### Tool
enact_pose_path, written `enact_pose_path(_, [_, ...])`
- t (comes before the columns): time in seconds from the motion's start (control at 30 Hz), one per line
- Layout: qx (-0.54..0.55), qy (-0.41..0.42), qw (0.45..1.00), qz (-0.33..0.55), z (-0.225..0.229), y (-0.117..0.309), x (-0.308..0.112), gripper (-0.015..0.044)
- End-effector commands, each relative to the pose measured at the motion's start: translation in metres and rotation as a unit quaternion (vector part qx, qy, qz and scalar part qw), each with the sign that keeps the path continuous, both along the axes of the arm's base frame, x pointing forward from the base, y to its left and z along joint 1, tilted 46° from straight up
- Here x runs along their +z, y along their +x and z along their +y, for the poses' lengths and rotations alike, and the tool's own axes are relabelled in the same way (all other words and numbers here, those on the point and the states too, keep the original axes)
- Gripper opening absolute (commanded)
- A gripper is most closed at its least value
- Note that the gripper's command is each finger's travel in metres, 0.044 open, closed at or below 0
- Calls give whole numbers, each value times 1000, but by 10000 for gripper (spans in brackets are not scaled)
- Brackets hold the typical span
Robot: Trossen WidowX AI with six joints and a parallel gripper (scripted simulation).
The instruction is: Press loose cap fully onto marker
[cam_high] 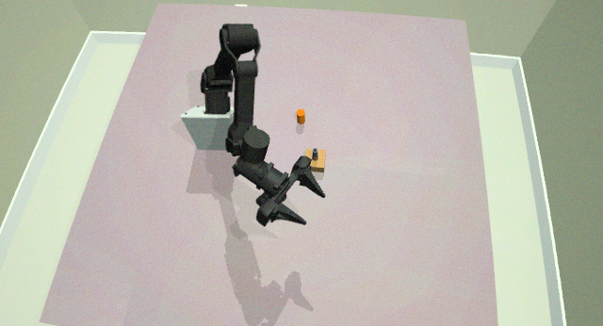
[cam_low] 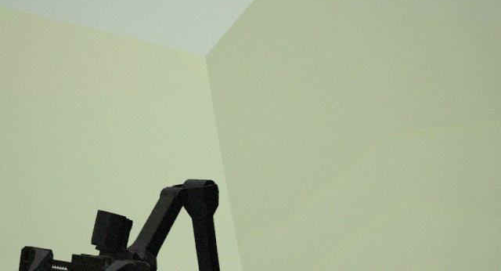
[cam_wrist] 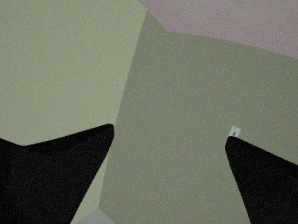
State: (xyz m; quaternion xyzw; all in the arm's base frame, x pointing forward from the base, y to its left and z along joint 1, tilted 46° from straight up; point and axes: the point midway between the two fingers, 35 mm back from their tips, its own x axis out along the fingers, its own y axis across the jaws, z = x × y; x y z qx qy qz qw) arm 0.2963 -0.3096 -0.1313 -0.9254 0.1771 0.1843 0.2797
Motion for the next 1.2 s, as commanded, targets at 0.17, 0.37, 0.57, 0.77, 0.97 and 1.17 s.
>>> enact_pose_path(0.17, [-38, 253, 967, 11, 47, 35, 13, 243])
enact_pose_path(0.37, [-121, 514, 846, 77, 115, 60, 34, 239])
enact_pose_path(0.57, [-187, 625, 746, 131, 157, 65, 48, 239])
enact_pose_path(0.77, [-267, 704, 630, 190, 201, 62, 65, 239])
enact_pose_path(0.97, [-357, 747, 504, 246, 243, 53, 83, 239])
enact_pose_path(1.17, [-456, 753, 371, 295, 285, 38, 103, 239])
